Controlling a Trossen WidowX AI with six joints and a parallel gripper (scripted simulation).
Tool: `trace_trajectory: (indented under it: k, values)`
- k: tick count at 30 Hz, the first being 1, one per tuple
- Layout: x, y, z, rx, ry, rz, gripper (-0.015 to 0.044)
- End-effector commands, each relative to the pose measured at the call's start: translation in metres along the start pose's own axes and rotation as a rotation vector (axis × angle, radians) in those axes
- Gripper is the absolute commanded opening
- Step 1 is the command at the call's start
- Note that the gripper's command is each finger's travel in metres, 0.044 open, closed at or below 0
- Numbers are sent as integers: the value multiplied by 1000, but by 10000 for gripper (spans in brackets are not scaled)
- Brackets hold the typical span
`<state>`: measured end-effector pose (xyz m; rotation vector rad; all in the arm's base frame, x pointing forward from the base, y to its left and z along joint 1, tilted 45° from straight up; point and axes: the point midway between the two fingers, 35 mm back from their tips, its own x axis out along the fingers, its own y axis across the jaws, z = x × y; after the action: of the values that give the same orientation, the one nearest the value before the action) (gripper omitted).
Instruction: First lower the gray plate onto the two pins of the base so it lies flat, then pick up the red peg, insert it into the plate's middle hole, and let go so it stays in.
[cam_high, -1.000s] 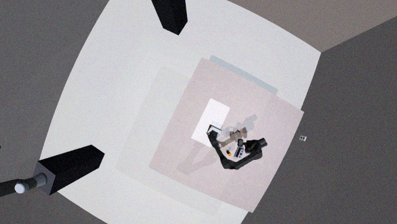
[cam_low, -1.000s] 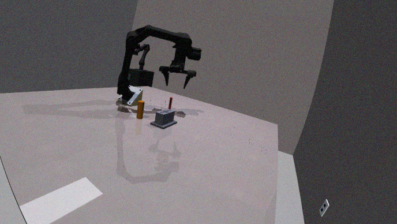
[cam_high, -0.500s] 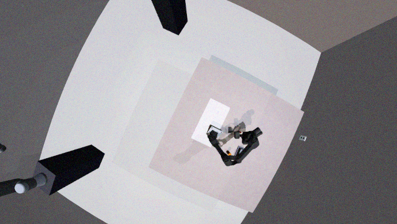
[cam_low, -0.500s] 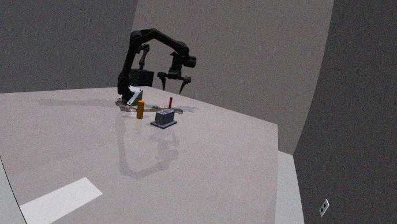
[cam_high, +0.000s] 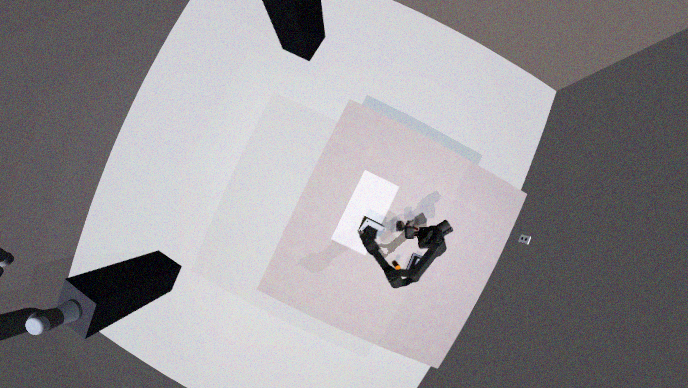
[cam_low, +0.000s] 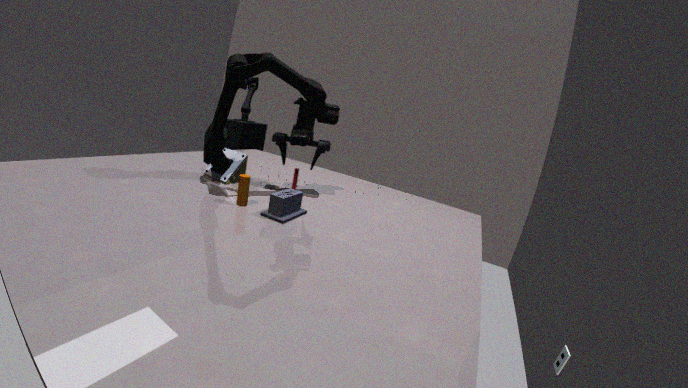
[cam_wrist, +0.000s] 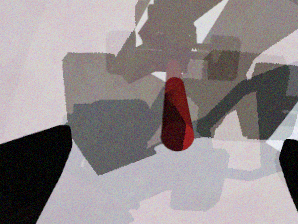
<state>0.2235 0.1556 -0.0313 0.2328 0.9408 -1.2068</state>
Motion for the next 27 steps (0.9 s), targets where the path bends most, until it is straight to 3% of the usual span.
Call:
trace_trajectory:
  k: [1,26,27]
  values:
    - [7,0,0,-4,-4,1,440]
    - [45,-1,1,-4,-6,0,440]
    - [45,-1,1,-4,-6,0,414]
